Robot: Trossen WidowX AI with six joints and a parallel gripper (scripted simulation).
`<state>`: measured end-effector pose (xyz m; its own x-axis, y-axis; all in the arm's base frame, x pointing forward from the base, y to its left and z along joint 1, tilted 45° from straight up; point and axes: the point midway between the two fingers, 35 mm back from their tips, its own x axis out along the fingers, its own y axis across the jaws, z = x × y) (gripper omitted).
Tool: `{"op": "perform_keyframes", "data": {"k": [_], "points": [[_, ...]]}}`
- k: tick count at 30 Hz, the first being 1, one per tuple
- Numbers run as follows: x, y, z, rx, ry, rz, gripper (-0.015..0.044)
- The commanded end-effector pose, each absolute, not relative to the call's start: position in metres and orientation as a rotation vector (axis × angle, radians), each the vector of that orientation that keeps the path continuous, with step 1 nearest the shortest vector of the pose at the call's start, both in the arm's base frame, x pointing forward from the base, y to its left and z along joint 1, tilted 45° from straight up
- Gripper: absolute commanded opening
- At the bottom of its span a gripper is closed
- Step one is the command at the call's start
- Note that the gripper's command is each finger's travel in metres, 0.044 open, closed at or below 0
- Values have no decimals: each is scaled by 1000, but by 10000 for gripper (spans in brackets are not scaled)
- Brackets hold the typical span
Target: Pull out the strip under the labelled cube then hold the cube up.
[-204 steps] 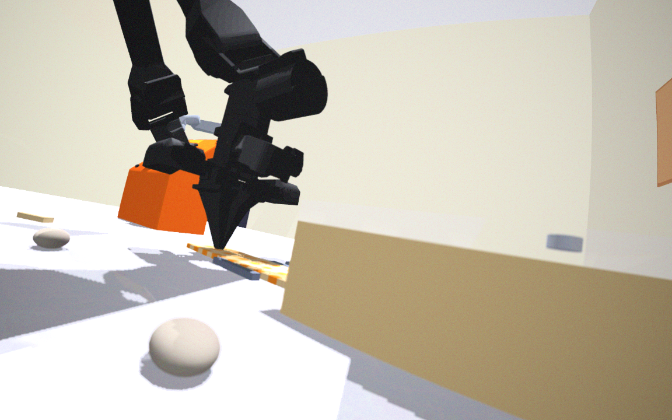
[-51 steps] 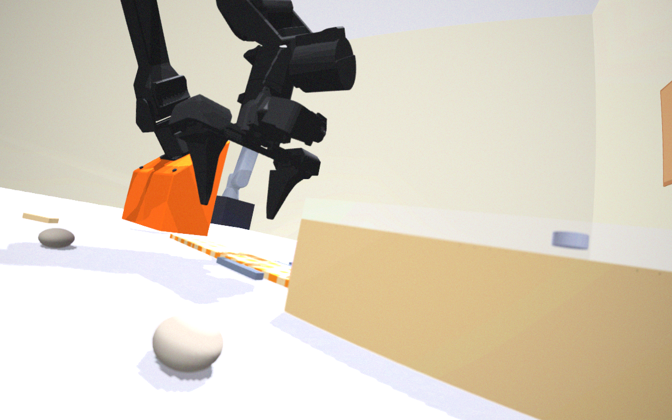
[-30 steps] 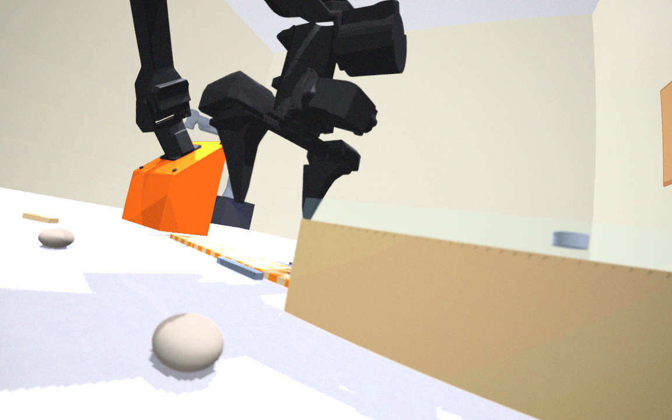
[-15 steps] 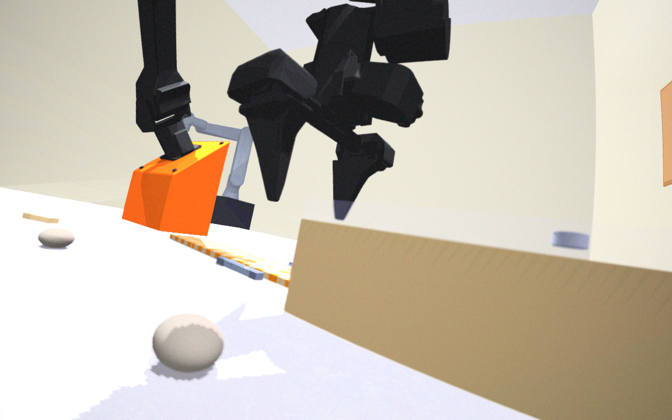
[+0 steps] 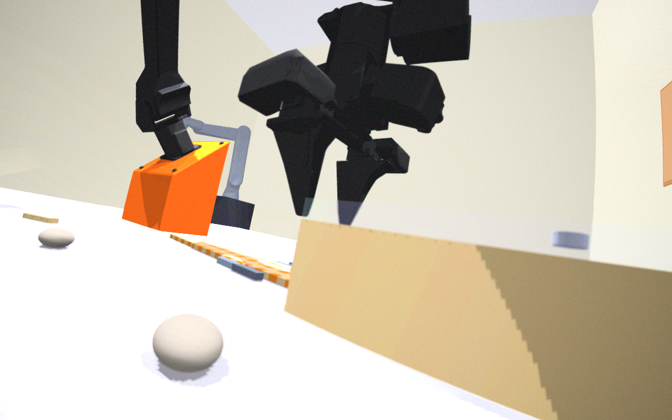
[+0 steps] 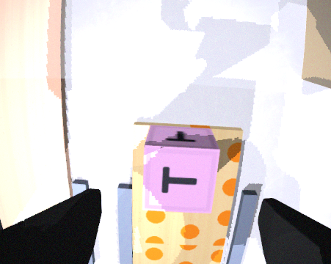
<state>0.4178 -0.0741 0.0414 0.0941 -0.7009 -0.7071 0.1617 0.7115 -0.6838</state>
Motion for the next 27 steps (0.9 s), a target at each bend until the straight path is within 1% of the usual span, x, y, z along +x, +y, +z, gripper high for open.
{"op": "perform_keyframes", "data": {"k": [1, 27], "points": [[419, -79, 35, -506, 1336, -679, 250], [421, -107, 8, -508, 1335, -681, 250]]}}
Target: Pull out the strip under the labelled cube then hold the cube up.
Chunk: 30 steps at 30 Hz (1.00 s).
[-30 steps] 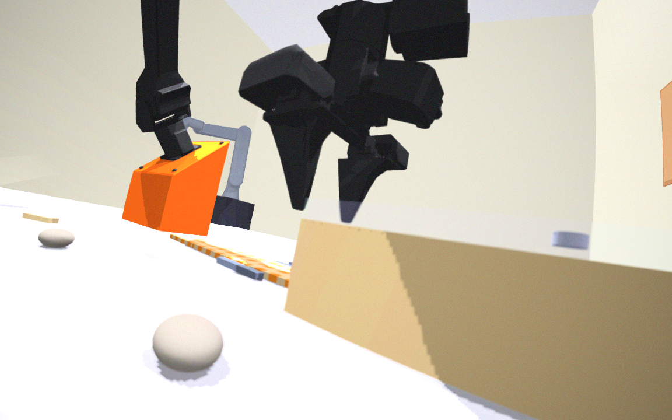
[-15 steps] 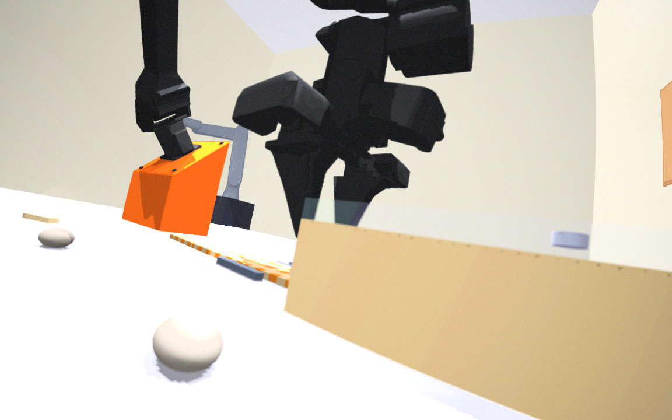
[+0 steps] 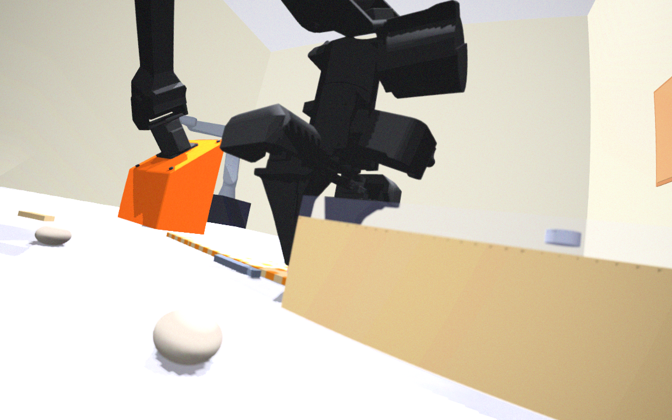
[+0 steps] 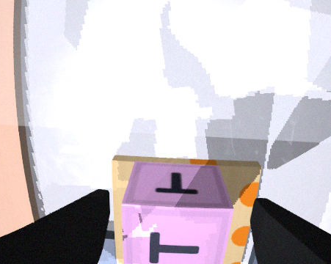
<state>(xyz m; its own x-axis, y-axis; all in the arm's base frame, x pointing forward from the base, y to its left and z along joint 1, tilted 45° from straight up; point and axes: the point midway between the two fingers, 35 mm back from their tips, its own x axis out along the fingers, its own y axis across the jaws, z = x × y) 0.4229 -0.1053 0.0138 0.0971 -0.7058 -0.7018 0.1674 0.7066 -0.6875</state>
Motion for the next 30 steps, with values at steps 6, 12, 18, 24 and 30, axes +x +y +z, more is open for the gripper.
{"op": "perform_keyframes", "data": {"k": [6, 12, 18, 24, 30], "points": [[422, -107, 11, -504, 1329, -687, 198], [422, -107, 11, -504, 1329, -687, 118], [422, -107, 11, -504, 1329, -687, 39], [404, -95, 17, -504, 1333, -684, 0], [379, -80, 24, -506, 1337, -680, 0]]}}
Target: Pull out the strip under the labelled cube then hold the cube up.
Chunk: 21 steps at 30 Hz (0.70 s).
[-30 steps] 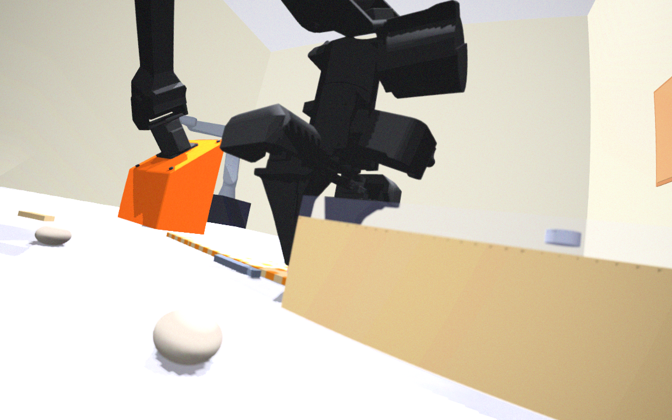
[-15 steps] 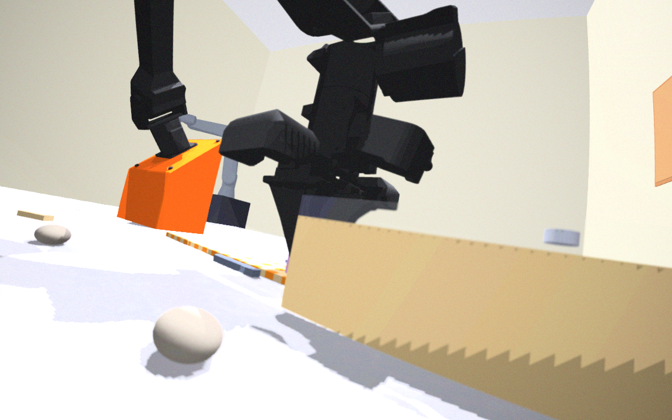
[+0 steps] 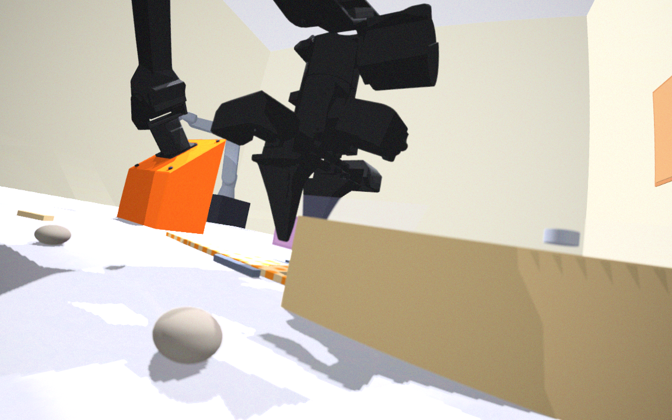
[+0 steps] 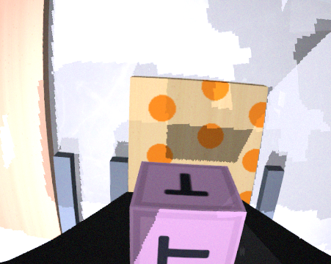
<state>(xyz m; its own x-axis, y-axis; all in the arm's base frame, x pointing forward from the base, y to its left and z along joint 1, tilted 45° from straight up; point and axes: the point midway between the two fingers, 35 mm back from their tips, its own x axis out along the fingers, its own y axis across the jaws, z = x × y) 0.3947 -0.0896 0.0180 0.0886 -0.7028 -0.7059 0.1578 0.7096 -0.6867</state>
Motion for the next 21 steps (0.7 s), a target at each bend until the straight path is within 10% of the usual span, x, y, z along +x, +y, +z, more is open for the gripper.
{"op": "perform_keyframes", "data": {"k": [1, 21], "points": [[375, -78, 25, -506, 1337, -680, 0], [322, -67, 20, -508, 1342, -678, 0]]}}
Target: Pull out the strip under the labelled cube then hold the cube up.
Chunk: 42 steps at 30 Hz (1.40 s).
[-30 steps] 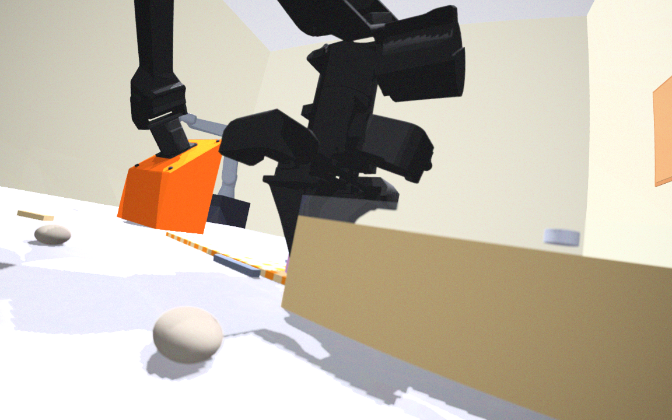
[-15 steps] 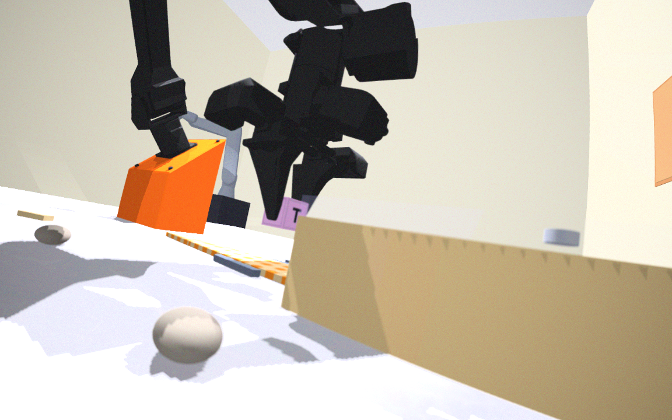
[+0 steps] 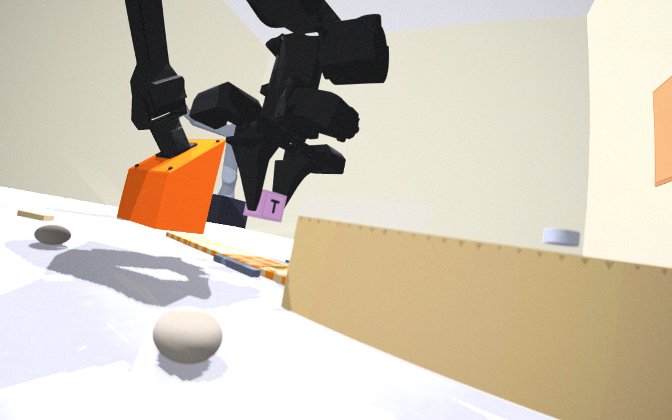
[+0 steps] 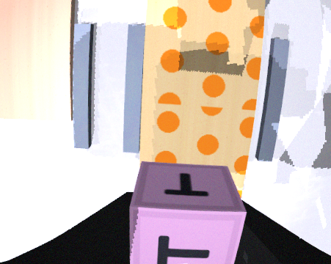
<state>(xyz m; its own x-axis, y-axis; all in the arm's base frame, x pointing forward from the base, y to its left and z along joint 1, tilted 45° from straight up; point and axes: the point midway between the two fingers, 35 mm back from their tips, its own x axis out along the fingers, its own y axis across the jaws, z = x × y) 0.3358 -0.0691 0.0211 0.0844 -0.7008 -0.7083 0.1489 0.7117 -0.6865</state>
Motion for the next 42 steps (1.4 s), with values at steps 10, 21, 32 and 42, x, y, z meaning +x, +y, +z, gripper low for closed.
{"op": "perform_keyframes", "data": {"k": [10, 21, 32, 42], "points": [[302, -63, 18, -508, 1343, -677, 0], [299, -41, 40, -507, 1344, -676, 0], [299, -41, 40, -507, 1344, -676, 0], [299, -41, 40, -507, 1344, -676, 0]]}}
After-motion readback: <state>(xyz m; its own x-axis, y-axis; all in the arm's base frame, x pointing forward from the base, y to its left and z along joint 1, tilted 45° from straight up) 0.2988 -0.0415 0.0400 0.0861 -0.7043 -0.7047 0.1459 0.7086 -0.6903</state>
